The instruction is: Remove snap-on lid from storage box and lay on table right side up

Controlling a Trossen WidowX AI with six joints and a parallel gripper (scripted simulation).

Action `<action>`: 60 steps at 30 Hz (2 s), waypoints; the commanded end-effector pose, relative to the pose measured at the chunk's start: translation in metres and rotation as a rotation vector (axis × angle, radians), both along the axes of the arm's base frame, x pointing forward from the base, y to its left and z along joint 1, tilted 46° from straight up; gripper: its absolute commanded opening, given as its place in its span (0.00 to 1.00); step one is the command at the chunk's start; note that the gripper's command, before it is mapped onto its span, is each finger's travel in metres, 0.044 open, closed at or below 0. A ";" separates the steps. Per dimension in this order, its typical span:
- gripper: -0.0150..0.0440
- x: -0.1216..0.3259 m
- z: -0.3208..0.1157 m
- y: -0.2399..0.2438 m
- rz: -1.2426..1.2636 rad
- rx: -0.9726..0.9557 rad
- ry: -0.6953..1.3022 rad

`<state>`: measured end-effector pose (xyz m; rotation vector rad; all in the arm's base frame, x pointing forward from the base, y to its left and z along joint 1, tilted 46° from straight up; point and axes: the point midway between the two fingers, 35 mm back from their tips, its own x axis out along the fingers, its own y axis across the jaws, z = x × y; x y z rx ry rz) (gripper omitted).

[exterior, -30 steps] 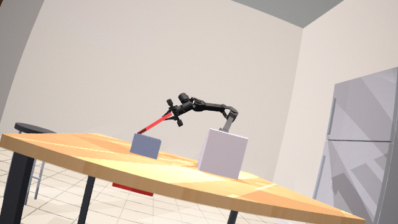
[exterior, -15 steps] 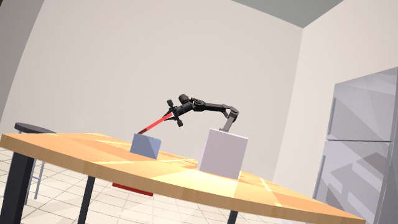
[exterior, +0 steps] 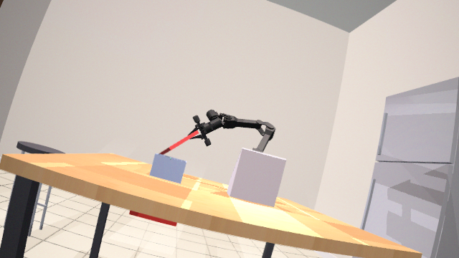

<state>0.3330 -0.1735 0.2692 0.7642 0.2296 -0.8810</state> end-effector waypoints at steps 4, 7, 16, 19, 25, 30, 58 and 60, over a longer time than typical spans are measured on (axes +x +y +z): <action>0.25 -0.002 0.017 -0.008 0.011 -0.004 -0.016; 0.25 -0.004 0.021 -0.012 0.011 -0.004 -0.016; 0.25 -0.007 0.035 -0.024 0.011 -0.006 -0.017; 0.25 -0.009 0.039 -0.028 0.011 -0.006 -0.017; 0.25 -0.010 0.045 -0.033 0.011 -0.007 -0.017; 0.25 -0.012 0.041 -0.033 0.011 -0.007 -0.017; 0.25 -0.016 0.022 -0.049 0.011 -0.008 -0.017; 0.25 -0.017 0.021 -0.050 0.011 -0.008 -0.017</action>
